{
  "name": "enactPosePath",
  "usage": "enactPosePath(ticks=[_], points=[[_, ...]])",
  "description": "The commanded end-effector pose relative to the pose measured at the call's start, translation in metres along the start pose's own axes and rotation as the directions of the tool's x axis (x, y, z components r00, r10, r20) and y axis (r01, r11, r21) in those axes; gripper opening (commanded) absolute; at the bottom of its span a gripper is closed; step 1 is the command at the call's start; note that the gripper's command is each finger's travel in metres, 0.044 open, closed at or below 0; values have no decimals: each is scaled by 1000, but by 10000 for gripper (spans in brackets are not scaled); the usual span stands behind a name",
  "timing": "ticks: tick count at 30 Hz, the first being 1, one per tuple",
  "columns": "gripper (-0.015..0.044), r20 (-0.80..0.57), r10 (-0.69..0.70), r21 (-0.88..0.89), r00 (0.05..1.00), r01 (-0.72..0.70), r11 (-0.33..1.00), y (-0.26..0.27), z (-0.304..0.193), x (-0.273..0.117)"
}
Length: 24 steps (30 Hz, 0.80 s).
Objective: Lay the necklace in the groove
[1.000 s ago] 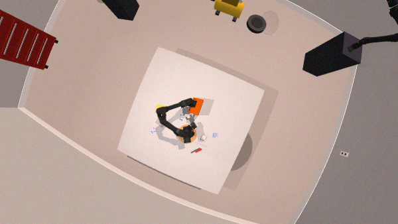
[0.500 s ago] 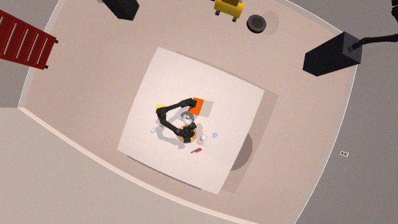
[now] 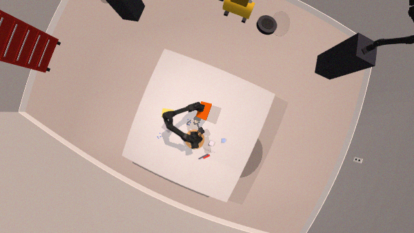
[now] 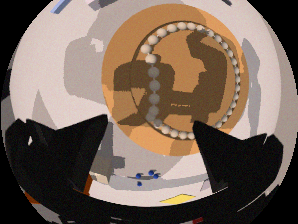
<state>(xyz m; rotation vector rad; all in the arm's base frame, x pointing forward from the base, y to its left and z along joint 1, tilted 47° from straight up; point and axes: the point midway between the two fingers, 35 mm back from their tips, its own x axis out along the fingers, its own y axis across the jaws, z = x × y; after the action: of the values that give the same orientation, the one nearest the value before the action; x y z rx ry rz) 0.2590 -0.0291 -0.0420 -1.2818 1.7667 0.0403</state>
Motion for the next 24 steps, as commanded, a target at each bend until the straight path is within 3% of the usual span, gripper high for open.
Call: enactPosePath(ticks=[1, 14, 24], points=[[440, 1, 4, 3, 1000, -4, 1000, 0, 0, -1], [440, 1, 4, 3, 1000, -4, 1000, 0, 0, -1], [177, 3, 5, 58, 1000, -5, 998, -1, 11, -32]])
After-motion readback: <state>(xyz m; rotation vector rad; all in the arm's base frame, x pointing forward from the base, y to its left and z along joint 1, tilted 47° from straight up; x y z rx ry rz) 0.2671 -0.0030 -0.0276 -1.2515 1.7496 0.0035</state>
